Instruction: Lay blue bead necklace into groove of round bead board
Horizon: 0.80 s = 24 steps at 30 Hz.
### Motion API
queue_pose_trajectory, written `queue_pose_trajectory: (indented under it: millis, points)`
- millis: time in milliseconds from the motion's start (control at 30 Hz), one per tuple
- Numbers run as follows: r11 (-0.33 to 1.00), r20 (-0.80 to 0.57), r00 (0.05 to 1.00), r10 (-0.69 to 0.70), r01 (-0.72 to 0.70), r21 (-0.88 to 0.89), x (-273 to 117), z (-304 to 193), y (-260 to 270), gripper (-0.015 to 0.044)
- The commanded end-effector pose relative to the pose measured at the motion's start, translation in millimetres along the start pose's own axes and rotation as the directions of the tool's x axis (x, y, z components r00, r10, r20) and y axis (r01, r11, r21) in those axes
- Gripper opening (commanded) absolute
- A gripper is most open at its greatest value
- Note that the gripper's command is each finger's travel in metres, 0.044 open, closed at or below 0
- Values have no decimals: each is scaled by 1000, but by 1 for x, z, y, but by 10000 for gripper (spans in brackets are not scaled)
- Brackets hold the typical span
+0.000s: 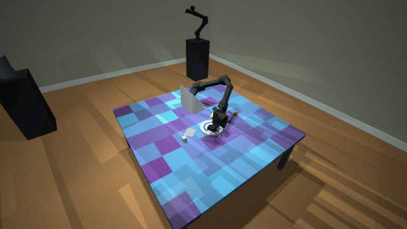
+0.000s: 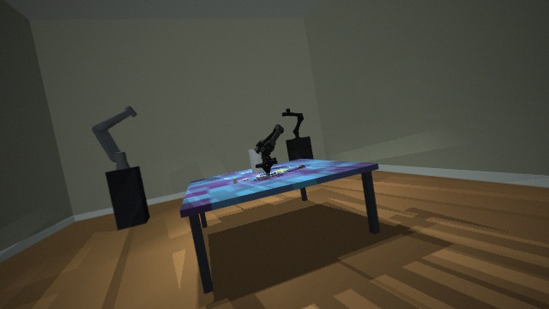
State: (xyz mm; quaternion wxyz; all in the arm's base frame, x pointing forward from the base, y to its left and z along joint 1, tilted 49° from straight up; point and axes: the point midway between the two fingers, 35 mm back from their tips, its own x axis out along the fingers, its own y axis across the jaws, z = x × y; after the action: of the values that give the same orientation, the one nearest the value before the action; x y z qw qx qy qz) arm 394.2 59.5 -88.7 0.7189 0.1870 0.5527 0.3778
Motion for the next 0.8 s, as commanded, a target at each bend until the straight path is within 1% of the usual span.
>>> queue_pose_trajectory:
  millis: [0, 367, 767]
  points:
    - [1000, 1, 1000, 0, 0, -1, -1, 0, 0, 157]
    - [1000, -1, 1000, 1, -1, 6, -2, 0, 0, 440]
    - [1000, -2, 1000, 5, -5, 5, -5, 0, 0, 440]
